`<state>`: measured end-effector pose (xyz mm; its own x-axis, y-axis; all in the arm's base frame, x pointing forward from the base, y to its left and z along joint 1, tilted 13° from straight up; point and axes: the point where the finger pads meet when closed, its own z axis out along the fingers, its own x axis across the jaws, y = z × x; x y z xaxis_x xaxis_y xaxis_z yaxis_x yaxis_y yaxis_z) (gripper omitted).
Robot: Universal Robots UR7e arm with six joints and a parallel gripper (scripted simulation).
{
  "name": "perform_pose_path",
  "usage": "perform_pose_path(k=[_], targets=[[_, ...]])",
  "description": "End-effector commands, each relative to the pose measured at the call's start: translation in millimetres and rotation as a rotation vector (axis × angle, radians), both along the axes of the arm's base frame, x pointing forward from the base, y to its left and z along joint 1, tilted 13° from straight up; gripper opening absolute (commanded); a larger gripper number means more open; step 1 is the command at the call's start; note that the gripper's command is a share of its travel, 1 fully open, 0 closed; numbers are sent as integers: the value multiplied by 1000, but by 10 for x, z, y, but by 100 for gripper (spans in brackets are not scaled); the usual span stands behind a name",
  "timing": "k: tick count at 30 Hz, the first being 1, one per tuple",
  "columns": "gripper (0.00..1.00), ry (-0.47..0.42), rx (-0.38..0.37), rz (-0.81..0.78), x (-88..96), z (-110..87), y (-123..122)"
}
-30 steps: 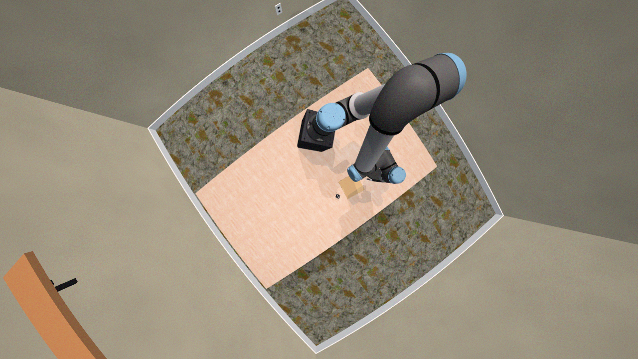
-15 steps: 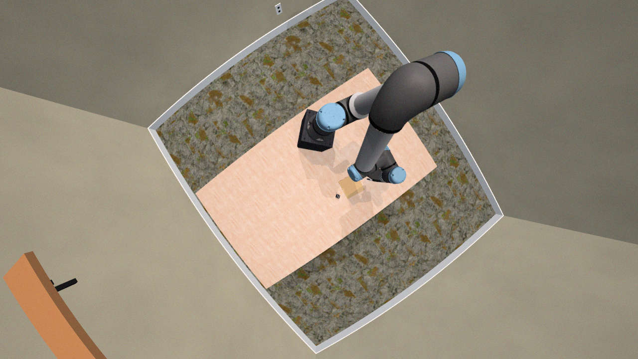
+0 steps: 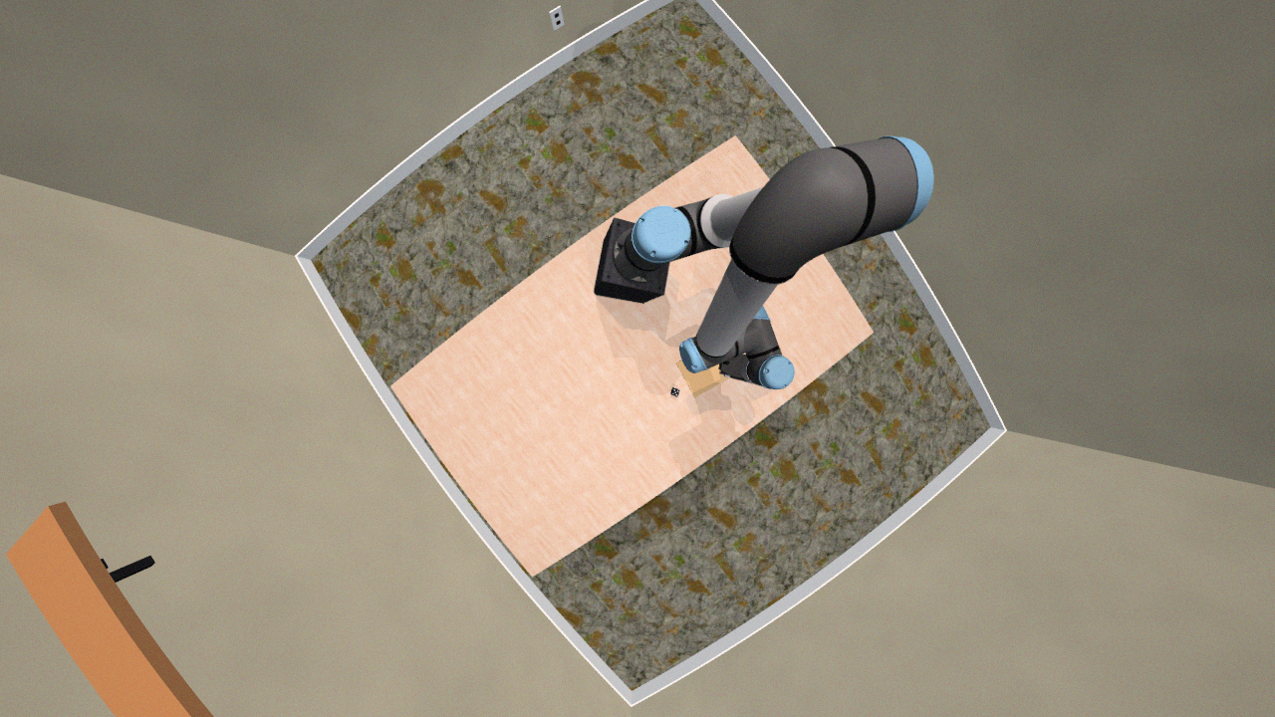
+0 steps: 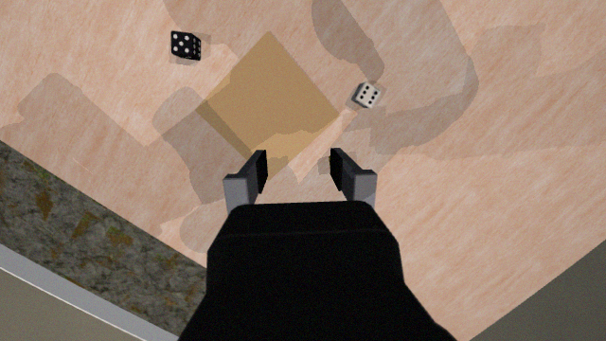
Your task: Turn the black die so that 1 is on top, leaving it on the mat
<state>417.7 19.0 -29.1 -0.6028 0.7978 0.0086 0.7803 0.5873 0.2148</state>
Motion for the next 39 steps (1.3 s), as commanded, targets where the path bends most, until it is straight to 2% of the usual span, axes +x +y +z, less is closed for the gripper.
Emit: perform_pose_path(k=[1, 9, 16, 33, 35, 39], targets=[[100, 7, 6, -42, 53, -86, -485], [100, 15, 24, -123, -29, -245, -1385], [100, 16, 30, -149, -96, -297, -1667], [100, 16, 31, -154, -110, -311, -1720], [100, 16, 31, -154, -96, -370, -1714], [100, 16, 31, -154, -39, -672, -1673]])
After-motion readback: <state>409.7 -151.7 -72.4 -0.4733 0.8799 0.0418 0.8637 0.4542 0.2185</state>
